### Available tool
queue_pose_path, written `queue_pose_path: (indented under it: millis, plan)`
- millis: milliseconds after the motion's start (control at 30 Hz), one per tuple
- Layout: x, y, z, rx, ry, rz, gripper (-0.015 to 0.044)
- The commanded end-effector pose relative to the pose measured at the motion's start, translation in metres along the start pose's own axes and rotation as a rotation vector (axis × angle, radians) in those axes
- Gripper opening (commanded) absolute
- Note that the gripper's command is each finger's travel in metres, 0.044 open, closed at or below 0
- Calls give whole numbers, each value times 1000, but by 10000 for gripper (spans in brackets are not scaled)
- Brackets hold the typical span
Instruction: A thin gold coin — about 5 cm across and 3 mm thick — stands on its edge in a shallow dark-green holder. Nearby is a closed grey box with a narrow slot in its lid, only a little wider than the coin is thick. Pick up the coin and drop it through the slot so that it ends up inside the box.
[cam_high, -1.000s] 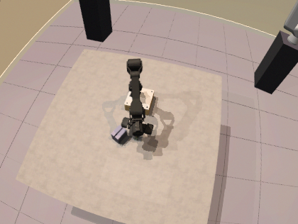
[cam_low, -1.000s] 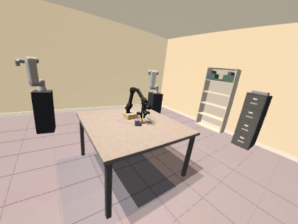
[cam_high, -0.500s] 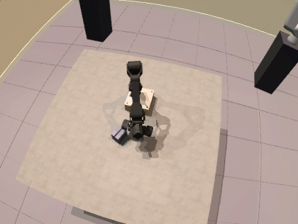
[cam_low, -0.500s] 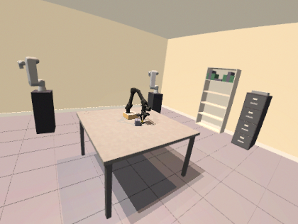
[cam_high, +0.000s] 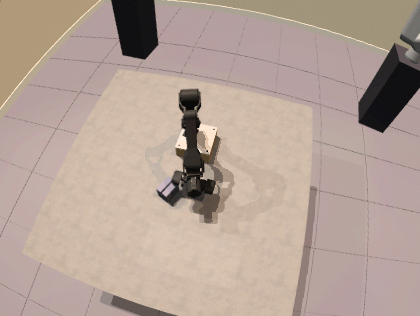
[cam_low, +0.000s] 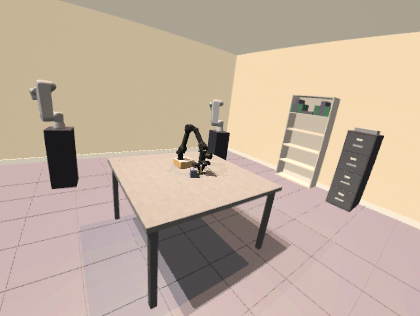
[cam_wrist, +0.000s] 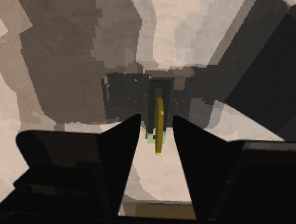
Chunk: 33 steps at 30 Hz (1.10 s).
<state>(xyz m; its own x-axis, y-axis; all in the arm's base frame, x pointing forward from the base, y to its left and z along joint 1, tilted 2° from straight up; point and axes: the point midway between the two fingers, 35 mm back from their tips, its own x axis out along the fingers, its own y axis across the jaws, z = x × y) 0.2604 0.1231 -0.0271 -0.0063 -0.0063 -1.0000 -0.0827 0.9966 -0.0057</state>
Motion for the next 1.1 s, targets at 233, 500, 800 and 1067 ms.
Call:
queue_pose_path:
  millis: [233, 500, 800, 1067]
  plan:
    - [4, -1, 0, -4, 2, -5, 0]
    - [3, -1, 0, -4, 2, -5, 0]
    - [-17, 0, 3, -4, 1, -5, 0]
    - [-37, 1, 4, -4, 1, -5, 0]
